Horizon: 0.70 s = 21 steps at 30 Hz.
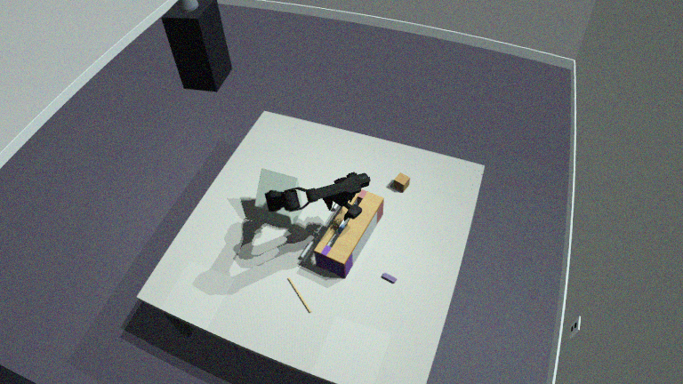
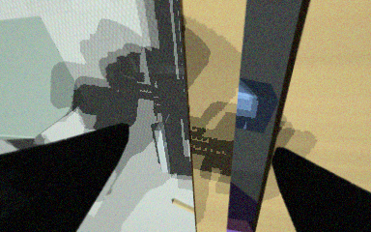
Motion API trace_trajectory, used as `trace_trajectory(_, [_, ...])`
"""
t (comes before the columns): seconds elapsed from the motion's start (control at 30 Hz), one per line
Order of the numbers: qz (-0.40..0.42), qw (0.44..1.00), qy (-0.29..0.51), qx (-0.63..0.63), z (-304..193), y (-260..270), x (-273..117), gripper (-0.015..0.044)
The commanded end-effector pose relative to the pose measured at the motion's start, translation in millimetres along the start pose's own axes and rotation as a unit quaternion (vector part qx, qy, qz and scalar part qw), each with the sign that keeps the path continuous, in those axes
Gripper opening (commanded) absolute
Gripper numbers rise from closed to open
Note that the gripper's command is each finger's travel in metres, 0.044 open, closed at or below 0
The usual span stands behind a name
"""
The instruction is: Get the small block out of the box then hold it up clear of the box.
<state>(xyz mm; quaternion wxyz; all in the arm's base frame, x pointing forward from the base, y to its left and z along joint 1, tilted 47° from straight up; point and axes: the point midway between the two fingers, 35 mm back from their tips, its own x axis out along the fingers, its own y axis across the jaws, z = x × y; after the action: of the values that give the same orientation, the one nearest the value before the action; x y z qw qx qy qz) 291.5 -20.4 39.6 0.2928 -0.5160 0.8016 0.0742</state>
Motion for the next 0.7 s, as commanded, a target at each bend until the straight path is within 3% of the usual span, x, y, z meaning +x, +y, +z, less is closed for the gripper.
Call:
trace_trajectory(0.0, [-0.066, 0.993, 0.066, -0.072, 20, 24, 1, 0.0400])
trace_trajectory(0.67, [-0.071, 0.992, 0.068, -0.077, 28, 21, 21, 0.0400])
